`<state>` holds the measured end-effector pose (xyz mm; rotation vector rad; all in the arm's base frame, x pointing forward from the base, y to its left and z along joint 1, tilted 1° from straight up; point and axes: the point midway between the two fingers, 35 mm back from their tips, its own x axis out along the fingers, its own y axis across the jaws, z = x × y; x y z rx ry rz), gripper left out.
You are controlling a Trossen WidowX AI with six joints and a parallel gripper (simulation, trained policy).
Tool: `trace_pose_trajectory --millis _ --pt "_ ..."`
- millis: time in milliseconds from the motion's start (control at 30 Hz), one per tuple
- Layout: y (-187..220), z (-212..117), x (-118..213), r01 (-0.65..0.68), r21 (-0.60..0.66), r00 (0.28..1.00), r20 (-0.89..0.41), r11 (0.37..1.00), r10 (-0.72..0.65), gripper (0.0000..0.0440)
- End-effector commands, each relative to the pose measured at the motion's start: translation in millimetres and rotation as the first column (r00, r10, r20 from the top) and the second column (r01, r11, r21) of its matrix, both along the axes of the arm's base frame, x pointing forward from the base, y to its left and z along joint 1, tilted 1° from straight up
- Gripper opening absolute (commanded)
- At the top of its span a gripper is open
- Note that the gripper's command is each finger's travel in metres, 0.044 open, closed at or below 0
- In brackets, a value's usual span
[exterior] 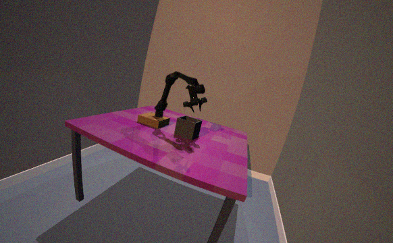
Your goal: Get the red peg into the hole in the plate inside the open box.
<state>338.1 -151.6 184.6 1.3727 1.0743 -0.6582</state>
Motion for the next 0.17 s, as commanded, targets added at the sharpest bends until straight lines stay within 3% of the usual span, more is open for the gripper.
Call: trace_pose_trajectory --millis 0,133 --pt "-4 24 1 -0.012 -0.019 0.998 0.066 1.0 0.013 0.0235" --pt "-8 50 1 -0.021 -0.037 0.991 0.132 0.999 0.026 0.024"
